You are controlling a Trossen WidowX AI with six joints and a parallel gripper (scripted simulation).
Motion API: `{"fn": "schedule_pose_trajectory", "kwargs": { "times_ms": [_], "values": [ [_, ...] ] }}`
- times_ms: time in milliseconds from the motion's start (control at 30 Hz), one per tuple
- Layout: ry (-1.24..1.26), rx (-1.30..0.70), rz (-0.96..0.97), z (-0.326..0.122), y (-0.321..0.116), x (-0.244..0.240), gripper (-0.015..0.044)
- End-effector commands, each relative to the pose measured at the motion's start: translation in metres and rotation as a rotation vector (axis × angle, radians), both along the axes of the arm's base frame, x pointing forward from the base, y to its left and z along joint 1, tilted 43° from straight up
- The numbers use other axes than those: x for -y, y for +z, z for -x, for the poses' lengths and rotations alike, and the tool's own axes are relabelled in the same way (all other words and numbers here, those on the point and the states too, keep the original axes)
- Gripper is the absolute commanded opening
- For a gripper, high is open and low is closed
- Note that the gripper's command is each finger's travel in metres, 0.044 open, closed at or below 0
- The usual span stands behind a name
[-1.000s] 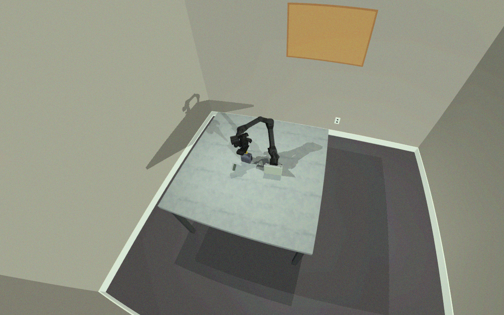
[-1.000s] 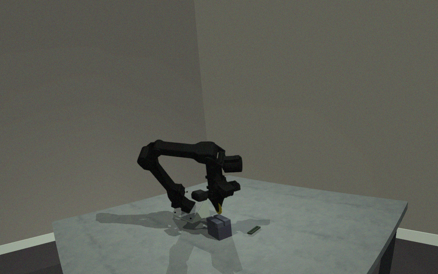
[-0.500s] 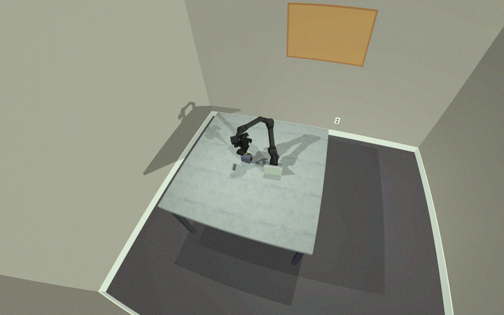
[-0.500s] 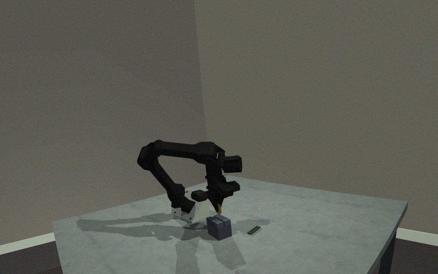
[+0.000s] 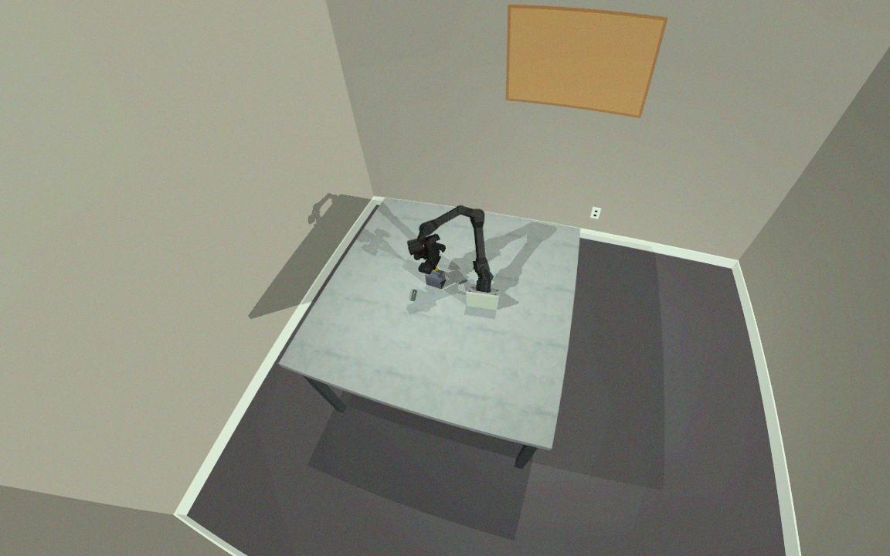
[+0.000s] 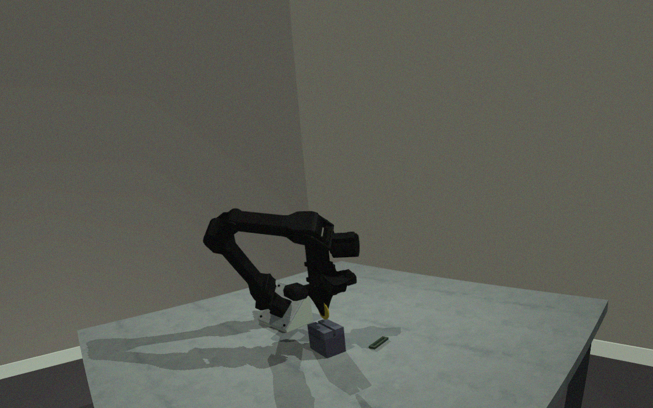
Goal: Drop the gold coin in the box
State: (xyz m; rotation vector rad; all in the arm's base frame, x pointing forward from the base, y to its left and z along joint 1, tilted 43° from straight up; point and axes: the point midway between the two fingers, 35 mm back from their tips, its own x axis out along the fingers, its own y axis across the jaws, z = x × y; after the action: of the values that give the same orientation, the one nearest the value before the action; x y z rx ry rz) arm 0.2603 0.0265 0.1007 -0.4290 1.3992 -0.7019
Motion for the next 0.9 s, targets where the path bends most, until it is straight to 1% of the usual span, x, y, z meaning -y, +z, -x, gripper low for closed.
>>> {"fn": "schedule_pose_trajectory", "kwargs": {
  "times_ms": [0,867],
  "values": [
    [0.000,0.000,0.000,-0.0003,-0.0002,-0.0002,0.0000],
    [0.003,-0.003,0.001,0.0011,-0.0081,0.0091,0.0000]
  ]
}}
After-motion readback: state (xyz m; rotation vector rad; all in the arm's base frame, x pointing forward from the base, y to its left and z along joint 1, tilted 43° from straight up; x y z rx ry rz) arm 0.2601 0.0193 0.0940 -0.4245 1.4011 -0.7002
